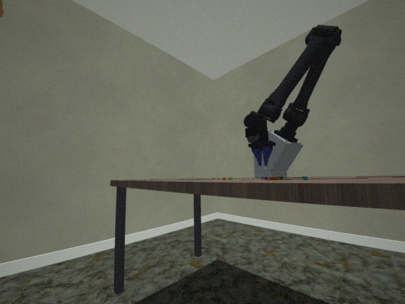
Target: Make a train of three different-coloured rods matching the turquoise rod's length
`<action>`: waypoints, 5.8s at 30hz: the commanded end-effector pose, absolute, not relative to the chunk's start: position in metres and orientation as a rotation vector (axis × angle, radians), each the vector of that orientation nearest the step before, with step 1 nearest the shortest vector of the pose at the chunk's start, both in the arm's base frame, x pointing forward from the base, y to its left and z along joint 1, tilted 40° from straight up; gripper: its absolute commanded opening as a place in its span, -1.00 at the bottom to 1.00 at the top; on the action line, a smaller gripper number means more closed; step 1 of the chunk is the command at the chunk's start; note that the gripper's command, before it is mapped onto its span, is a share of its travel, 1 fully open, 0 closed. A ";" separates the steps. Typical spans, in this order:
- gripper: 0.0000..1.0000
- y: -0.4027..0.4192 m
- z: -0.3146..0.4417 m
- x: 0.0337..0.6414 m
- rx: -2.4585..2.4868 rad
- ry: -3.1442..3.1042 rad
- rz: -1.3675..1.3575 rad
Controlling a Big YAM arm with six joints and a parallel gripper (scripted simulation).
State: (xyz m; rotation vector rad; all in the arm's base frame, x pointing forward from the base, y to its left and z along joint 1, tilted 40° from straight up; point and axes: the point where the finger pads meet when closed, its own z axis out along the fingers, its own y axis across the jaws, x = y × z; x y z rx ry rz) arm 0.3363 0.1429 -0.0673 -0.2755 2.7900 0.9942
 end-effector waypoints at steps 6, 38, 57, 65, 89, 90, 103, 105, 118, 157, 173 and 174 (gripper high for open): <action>-0.53 0.119 -0.039 0.345 -0.312 2.753 0.973; 1.00 0.109 -0.042 0.347 -0.339 2.759 0.969; 1.00 0.080 -0.071 0.373 -0.757 2.592 0.872; 1.00 0.025 -0.127 0.378 -1.037 2.447 0.806; -0.53 0.007 -0.153 0.387 -1.300 2.254 0.723; -0.53 0.007 -0.153 0.387 -1.300 2.254 0.723; -0.53 0.009 -0.157 0.380 -1.297 2.266 0.743; -0.53 0.009 -0.157 0.380 -1.297 2.266 0.743; -0.53 0.009 -0.157 0.380 -1.297 2.266 0.743; -0.53 0.031 -0.190 0.382 -1.273 2.284 0.756; -0.53 0.040 -0.201 0.383 -1.273 2.284 0.757; -0.53 0.041 -0.201 0.383 -1.273 2.285 0.758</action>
